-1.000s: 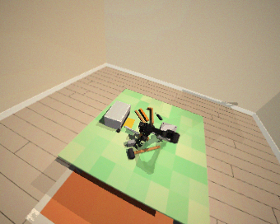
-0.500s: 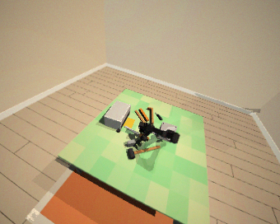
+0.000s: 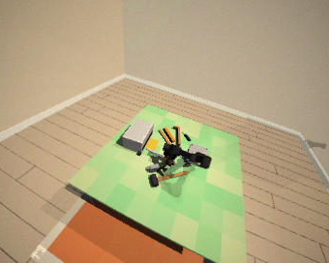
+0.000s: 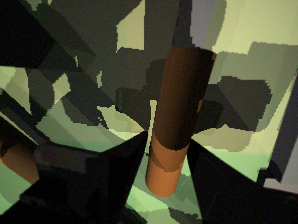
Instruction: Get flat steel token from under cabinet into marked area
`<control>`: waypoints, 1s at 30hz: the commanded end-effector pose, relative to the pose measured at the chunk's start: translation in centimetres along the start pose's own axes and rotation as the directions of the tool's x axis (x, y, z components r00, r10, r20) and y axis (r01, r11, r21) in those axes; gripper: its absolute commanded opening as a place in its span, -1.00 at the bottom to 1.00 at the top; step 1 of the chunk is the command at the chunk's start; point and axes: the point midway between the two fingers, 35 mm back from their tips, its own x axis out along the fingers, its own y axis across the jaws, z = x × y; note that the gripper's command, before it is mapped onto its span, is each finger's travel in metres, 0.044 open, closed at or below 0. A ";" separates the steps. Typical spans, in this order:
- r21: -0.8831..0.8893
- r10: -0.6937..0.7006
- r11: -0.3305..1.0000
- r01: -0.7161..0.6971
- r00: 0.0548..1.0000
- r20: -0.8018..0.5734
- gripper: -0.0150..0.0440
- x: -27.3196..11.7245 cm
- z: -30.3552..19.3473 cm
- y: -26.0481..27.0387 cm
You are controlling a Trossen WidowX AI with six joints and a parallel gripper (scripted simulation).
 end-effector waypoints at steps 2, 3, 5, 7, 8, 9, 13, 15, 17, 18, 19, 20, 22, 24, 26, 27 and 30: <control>-0.002 0.000 1.000 0.000 1.000 0.000 -0.07 0.0 0.0 0.0; -0.002 0.000 1.000 0.000 1.000 0.000 -0.09 0.0 0.0 0.0; -0.002 0.000 1.000 0.000 1.000 0.000 -0.13 0.0 0.0 0.0; -0.002 0.000 1.000 0.000 1.000 0.000 -0.18 0.0 0.0 0.0; -0.002 0.000 1.000 0.000 1.000 0.000 -0.20 0.0 0.0 0.0; -0.002 0.000 1.000 0.000 1.000 0.000 -0.29 0.0 0.0 0.0; -0.001 0.000 1.000 0.000 1.000 0.000 -0.49 0.0 0.0 0.0; -0.001 0.001 1.000 -0.001 1.000 0.000 -0.49 0.0 0.1 0.0; -0.001 0.001 1.000 -0.001 1.000 0.000 -0.49 0.0 0.2 0.0; -0.001 0.001 1.000 -0.001 1.000 0.000 -0.49 0.0 0.3 0.0; -0.001 0.001 1.000 -0.001 1.000 -0.001 -0.49 0.0 0.4 0.0; -0.001 0.001 1.000 -0.001 1.000 -0.001 -0.49 0.0 0.5 0.0; 0.000 0.001 1.000 -0.001 1.000 -0.001 -0.49 0.0 0.7 0.0; 0.000 0.002 1.000 -0.002 1.000 -0.002 -0.49 0.0 0.9 0.0; 0.000 0.002 1.000 -0.002 1.000 -0.002 -0.49 0.0 1.2 0.0; 0.000 0.002 1.000 -0.002 1.000 -0.002 -0.49 0.0 1.3 0.0; 0.000 0.002 1.000 -0.002 1.000 -0.002 -0.49 0.0 1.6 0.0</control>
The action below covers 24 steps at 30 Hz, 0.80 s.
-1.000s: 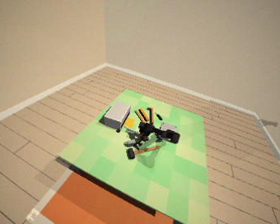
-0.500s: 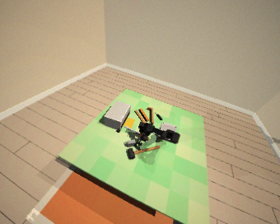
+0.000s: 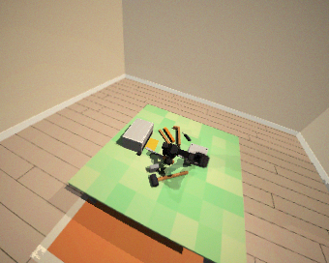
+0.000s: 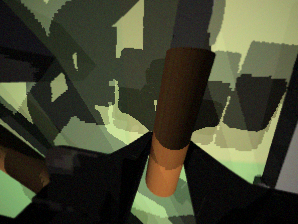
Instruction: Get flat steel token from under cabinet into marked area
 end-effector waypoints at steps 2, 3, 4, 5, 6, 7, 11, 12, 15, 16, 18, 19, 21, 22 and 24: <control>-0.007 0.003 1.000 -0.003 1.000 0.000 -0.49 0.0 0.6 0.1; -0.007 0.003 1.000 -0.003 1.000 0.000 -0.49 0.0 0.8 0.1; -0.007 0.003 1.000 -0.003 1.000 -0.001 -0.49 0.0 0.9 0.1; -0.007 0.003 1.000 -0.003 1.000 -0.001 -0.49 0.0 1.0 0.1; -0.007 0.003 1.000 -0.003 1.000 -0.001 -0.49 0.0 1.1 0.1; -0.007 0.003 1.000 -0.003 1.000 -0.001 -0.49 0.0 1.2 0.1; -0.007 0.004 1.000 -0.004 1.000 -0.001 -0.49 0.0 1.7 0.1; -0.007 0.004 1.000 -0.004 1.000 -0.001 -0.49 0.0 1.8 0.1; -0.007 0.004 1.000 -0.004 1.000 -0.001 -0.49 -0.1 2.2 0.1; -0.007 0.004 1.000 -0.004 1.000 -0.001 -0.49 -0.1 2.3 0.1; -0.007 0.004 1.000 -0.004 1.000 -0.001 -0.49 -0.1 2.6 0.1; -0.007 0.004 1.000 -0.004 1.000 -0.001 -0.49 -0.1 2.7 0.1; -0.007 0.004 1.000 -0.004 1.000 -0.001 -0.49 -0.1 3.0 0.1; -0.007 0.004 1.000 -0.004 1.000 -0.001 -0.49 -0.1 3.1 0.1; -0.007 0.004 1.000 -0.004 1.000 -0.001 -0.49 -0.1 3.3 0.1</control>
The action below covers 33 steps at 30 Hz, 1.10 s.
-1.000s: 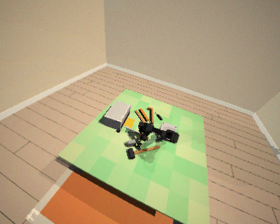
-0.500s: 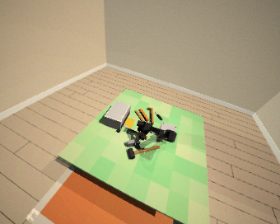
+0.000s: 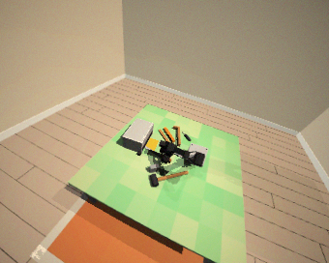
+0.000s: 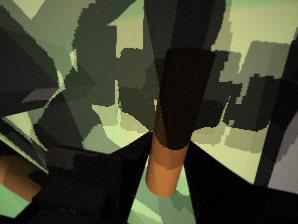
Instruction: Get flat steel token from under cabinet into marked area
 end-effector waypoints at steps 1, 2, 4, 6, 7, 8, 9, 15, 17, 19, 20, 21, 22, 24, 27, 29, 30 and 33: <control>-0.008 0.004 1.000 -0.004 1.000 0.000 -0.49 0.0 0.6 0.1; -0.008 0.004 1.000 -0.004 1.000 0.000 -0.49 0.0 0.7 0.1; -0.008 0.004 1.000 -0.004 1.000 0.000 -0.49 0.0 0.9 0.1; -0.008 0.004 1.000 -0.004 1.000 0.000 -0.49 0.0 1.2 0.1; -0.008 0.004 1.000 -0.004 1.000 0.000 -0.49 0.0 1.3 0.1; -0.008 0.004 1.000 -0.004 1.000 0.000 -0.49 0.0 1.4 0.1; -0.008 0.004 1.000 -0.004 1.000 0.000 -0.49 0.0 1.5 0.1; -0.008 0.004 1.000 -0.004 1.000 0.001 -0.49 0.0 2.2 0.1; -0.008 0.004 1.000 -0.004 1.000 0.001 -0.49 0.0 2.5 0.1; -0.008 0.004 1.000 -0.004 1.000 0.001 -0.49 0.0 2.7 0.1; -0.008 0.004 1.000 -0.004 1.000 0.001 -0.49 0.0 2.8 0.1; -0.008 0.004 1.000 -0.004 1.000 0.001 -0.49 0.0 2.9 0.1; -0.008 0.004 1.000 -0.004 1.000 0.001 -0.49 0.0 3.1 0.1; -0.008 0.004 1.000 -0.004 1.000 0.001 -0.49 -0.1 3.3 0.1; -0.009 0.004 1.000 -0.004 1.000 0.001 -0.49 -0.1 3.7 0.1; -0.009 0.004 1.000 -0.004 1.000 0.001 -0.49 -0.1 3.9 0.1; -0.009 0.004 1.000 -0.004 1.000 0.001 -0.49 -0.1 4.0 0.2; -0.009 0.004 1.000 -0.004 1.000 0.001 -0.49 -0.1 4.3 0.2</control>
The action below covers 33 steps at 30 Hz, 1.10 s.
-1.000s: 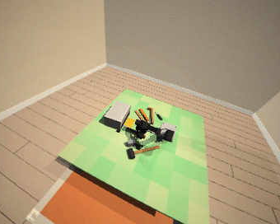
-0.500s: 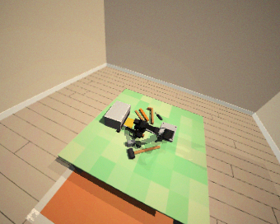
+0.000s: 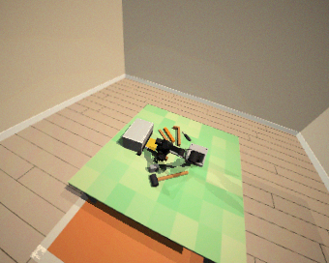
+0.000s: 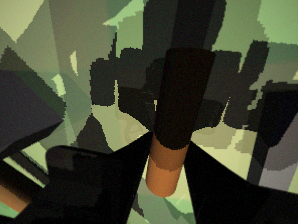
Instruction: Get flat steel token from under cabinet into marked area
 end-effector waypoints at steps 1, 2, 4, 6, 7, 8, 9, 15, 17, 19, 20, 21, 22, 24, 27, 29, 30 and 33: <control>-0.009 0.003 1.000 -0.003 1.000 0.002 -0.49 0.0 0.6 0.1; -0.009 0.003 1.000 -0.003 1.000 0.002 -0.49 -0.1 0.7 0.1; -0.009 0.003 1.000 -0.003 1.000 0.002 -0.49 -0.1 0.9 0.1; -0.009 0.003 1.000 -0.003 1.000 0.002 -0.49 -0.1 1.1 0.2; -0.009 0.003 1.000 -0.003 1.000 0.002 -0.49 -0.1 1.2 0.2; -0.009 0.003 1.000 -0.003 1.000 0.002 -0.49 -0.1 1.4 0.2; -0.009 0.003 1.000 -0.003 1.000 0.002 -0.49 -0.1 1.5 0.2; -0.010 0.003 1.000 -0.003 1.000 0.003 -0.49 -0.1 2.1 0.2; -0.010 0.003 1.000 -0.003 1.000 0.003 -0.49 -0.1 2.3 0.2; -0.010 0.003 1.000 -0.003 1.000 0.003 -0.49 -0.1 2.6 0.2; -0.010 0.003 1.000 -0.003 1.000 0.003 -0.49 -0.1 2.7 0.2; -0.010 0.003 1.000 -0.003 1.000 0.003 -0.49 -0.1 2.8 0.2; -0.010 0.003 1.000 -0.003 1.000 0.003 -0.49 -0.1 2.9 0.2; -0.010 0.003 1.000 -0.003 1.000 0.003 -0.49 -0.1 3.1 0.2; -0.010 0.003 1.000 -0.003 1.000 0.003 -0.49 -0.1 3.4 0.2; -0.010 0.003 1.000 -0.003 1.000 0.003 -0.49 -0.1 3.6 0.2; -0.010 0.003 1.000 -0.003 1.000 0.003 -0.49 -0.1 3.7 0.2; -0.010 0.003 1.000 -0.003 1.000 0.004 -0.49 -0.1 4.0 0.2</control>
